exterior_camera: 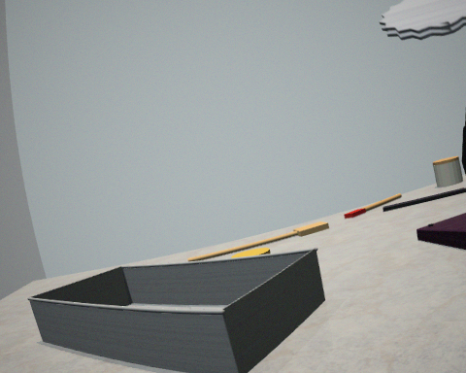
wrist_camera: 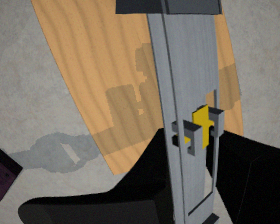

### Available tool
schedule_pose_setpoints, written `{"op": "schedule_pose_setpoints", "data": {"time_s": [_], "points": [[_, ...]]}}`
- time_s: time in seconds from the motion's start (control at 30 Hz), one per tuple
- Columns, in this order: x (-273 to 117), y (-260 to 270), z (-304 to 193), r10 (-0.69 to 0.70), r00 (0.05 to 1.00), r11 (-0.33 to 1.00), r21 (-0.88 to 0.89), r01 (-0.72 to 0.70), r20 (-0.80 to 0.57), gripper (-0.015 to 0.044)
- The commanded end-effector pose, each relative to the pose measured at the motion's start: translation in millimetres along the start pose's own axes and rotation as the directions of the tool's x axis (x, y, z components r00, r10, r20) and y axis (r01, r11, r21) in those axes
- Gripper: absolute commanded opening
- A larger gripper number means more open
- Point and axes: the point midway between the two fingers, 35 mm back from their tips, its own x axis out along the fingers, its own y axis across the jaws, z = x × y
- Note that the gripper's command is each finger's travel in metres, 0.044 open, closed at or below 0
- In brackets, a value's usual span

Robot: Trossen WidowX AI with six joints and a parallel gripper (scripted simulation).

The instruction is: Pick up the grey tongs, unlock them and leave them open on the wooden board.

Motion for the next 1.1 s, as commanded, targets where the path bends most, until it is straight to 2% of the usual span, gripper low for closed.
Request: {"op": "schedule_pose_setpoints", "data": {"time_s": [0.0,0.27,0.4,0.73,1.07], "points": [[-3.5,7.5,33.6,-0.009,1.0,0.992,-0.123,0.011,0.012,-0.015],[-3.5,10.9,44.4,-0.009,1.0,0.987,-0.162,0.011,0.014,-0.015],[-1.9,12.9,43.7,0.018,0.998,0.986,-0.165,-0.007,0.063,-0.015],[-2.7,21.1,41.1,0.132,0.918,0.982,-0.178,-0.068,0.374,-0.015],[-20.0,21.1,35.3,0.145,0.724,0.986,-0.163,-0.046,0.674,-0.015]]}}
